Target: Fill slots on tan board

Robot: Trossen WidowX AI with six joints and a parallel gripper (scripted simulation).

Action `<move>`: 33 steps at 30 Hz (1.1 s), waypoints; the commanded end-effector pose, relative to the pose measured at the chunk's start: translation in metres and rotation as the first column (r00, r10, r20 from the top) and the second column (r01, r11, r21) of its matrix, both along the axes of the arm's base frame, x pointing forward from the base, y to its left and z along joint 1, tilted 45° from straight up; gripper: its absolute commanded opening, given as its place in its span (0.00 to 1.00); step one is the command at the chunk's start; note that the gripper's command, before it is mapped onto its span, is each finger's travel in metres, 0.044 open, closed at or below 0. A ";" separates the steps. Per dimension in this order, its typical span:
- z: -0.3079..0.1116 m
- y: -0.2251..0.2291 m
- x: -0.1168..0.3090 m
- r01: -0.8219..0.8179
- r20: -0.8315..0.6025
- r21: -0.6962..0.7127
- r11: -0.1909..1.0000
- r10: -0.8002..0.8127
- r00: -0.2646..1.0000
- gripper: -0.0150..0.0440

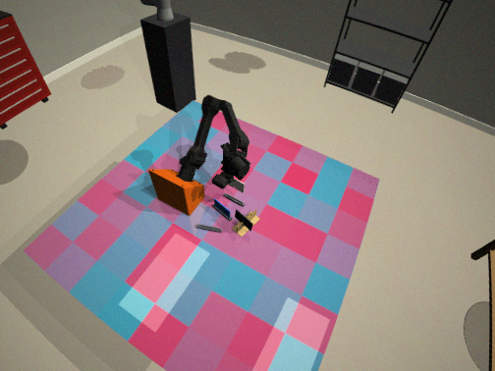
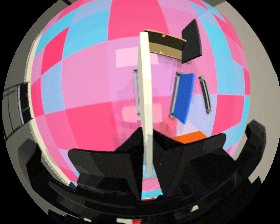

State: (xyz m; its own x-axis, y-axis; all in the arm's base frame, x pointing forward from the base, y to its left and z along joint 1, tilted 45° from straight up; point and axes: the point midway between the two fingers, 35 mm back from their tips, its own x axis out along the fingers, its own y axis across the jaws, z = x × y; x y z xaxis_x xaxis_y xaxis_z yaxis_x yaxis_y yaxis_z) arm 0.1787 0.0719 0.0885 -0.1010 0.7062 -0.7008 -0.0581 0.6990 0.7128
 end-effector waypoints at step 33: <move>-0.007 -0.019 0.076 0.079 -0.074 -0.021 0.997 -0.080 0.994 0.25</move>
